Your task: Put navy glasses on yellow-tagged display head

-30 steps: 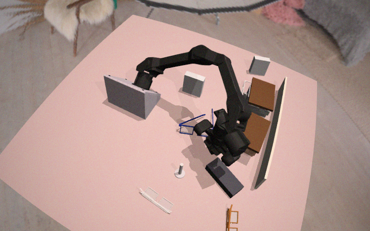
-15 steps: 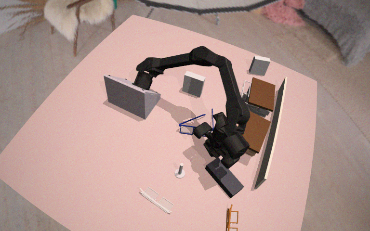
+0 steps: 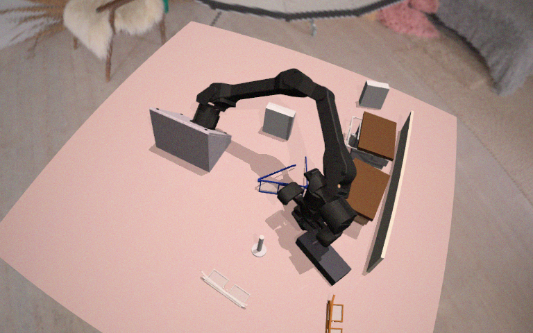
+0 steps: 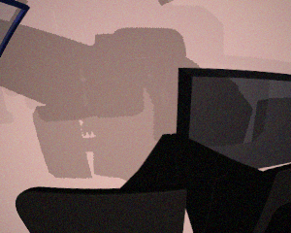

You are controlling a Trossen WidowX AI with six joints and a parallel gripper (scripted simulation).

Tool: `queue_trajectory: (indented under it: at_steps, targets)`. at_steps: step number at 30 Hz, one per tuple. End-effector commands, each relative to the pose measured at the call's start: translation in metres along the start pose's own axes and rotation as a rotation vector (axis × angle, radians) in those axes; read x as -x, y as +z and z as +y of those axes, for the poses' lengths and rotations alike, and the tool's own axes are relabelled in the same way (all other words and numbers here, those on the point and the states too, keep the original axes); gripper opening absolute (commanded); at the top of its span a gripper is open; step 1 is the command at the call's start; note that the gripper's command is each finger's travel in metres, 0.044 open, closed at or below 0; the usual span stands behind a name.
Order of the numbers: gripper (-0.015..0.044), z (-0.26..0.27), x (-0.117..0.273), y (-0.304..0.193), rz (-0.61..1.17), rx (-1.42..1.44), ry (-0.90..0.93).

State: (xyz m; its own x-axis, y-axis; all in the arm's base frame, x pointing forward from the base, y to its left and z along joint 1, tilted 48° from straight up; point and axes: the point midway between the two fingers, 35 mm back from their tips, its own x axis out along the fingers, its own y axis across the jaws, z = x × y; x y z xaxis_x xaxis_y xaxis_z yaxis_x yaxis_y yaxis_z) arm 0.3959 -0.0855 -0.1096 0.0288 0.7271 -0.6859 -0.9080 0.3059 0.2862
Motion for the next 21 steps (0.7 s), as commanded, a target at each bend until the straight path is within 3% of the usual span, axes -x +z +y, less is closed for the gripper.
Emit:
queue_trajectory:
  at_steps: [1,21]
  targets:
    - [0.0000,0.001,-0.008,-0.001,-0.005,-0.010,0.005]
    - [0.0000,0.000,-0.020,-0.001,-0.006,-0.010,0.005]
